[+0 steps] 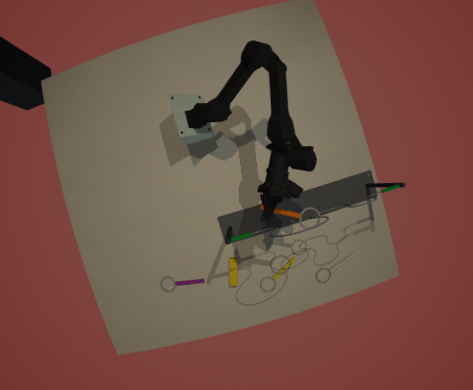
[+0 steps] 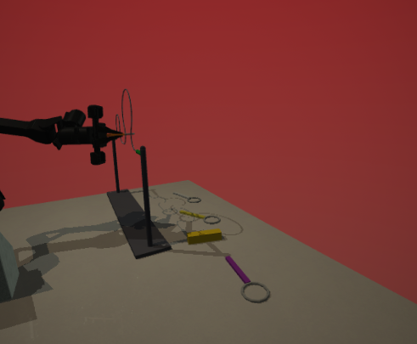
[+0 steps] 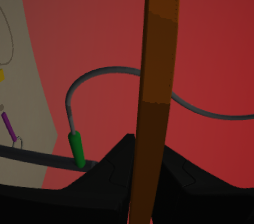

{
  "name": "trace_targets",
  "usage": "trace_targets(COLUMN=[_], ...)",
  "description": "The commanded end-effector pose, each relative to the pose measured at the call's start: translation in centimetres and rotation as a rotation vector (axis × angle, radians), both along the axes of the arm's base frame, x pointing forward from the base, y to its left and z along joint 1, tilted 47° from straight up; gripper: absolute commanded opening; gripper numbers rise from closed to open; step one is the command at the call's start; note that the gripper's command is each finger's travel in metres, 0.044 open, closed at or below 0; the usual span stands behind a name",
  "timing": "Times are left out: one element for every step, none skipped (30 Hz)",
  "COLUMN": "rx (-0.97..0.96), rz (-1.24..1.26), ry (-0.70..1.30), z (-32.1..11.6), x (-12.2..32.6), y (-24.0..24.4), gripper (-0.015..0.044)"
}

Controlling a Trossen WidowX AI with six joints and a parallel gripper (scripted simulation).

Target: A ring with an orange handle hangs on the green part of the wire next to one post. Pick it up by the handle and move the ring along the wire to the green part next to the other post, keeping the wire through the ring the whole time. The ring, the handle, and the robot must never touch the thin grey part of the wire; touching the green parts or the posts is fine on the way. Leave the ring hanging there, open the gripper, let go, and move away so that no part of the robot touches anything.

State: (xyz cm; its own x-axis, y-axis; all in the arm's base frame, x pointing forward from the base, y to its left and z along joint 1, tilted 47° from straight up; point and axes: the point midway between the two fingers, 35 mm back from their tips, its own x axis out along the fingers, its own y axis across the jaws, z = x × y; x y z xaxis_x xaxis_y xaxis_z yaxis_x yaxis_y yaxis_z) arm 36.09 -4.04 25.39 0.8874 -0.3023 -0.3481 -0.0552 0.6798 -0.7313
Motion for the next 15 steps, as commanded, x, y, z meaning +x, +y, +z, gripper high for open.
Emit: trace_targets(rx=[-0.076, -0.092, -0.108, -0.123, -0.137, -0.151, -0.167, -0.182, -0.197, -0.210, -0.224, -0.237, -0.250, -0.264, -0.277], rz=[-0.002, -0.002, -0.002, -0.002, -0.001, -0.001, -0.001, -0.001, 0.000, 0.000, 0.000, 0.000, 0.001, 0.001, 0.001], ry=[-0.012, -0.012, -0.012, -0.012, -0.012, -0.012, -0.012, -0.012, -0.012, -0.012, -0.012, -0.012, -0.012, -0.012, -0.012], z=[1.3, 1.5, 1.7, 1.9, 2.1, 2.2, 2.4, 2.6, 2.8, 3.0, 3.2, 3.4, 3.6, 3.8, 4.0], x=[0.0, 0.0, 0.0, 0.0, 0.0, 0.0, 0.0, 0.0, 0.0, 0.0, 0.0, 0.0, 0.0, 0.0, 0.0], y=[-0.8, -0.9, -1.1, -1.2, -1.3, -1.4, -1.6, -1.7, -1.8, -1.9, -2.0, -2.1, -2.2, -2.3, -2.4], gripper=[-0.0150, -0.0150, -0.0150, -0.0150, -0.0150, -0.0150, -0.0150, -0.0150, -0.0150, -0.0150, -0.0150, -0.0150, -0.0150, -0.0150, -0.0150])
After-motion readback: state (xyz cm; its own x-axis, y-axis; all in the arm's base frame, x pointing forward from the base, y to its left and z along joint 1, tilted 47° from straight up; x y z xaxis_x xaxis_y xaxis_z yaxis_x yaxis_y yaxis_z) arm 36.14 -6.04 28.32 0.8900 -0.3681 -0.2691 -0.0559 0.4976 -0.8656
